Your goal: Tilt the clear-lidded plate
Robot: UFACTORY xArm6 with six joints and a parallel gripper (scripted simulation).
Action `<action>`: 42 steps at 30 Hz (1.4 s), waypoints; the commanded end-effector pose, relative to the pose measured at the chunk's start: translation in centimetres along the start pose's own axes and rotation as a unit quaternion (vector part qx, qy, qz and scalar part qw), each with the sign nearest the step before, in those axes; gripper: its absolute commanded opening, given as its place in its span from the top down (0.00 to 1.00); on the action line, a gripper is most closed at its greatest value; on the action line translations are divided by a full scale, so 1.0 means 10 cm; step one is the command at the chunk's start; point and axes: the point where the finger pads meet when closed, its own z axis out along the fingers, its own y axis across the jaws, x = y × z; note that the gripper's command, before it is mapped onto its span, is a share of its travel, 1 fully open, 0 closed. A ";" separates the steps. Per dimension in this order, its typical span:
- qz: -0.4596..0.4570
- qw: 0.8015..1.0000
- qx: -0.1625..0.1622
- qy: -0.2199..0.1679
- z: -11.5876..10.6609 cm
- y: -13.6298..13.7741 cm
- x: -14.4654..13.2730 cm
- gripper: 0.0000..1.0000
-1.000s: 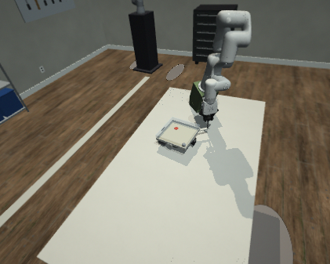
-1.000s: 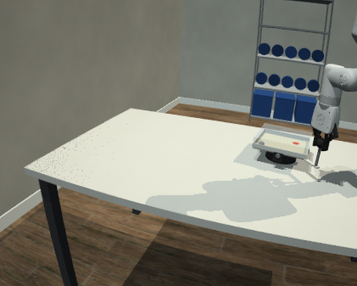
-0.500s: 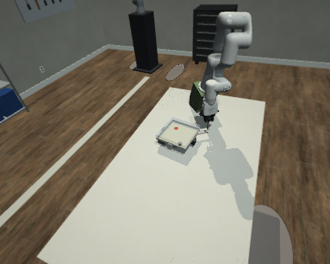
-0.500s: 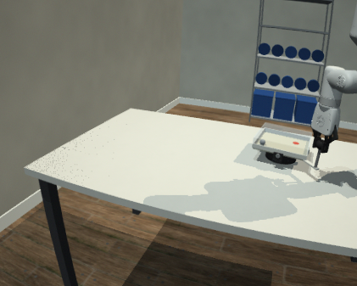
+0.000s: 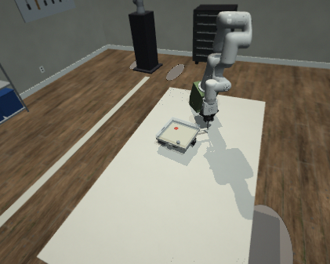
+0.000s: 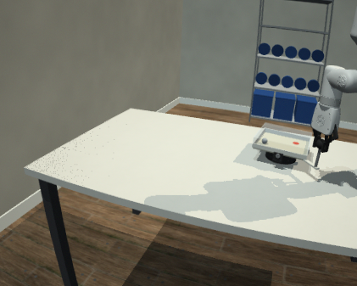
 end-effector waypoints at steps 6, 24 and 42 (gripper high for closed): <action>0.000 1.000 0.001 0.001 0.01 0.00 0.01 1.00; 0.000 1.000 0.001 0.001 0.02 0.01 0.02 1.00; 0.000 1.000 0.001 0.001 0.02 0.01 0.00 1.00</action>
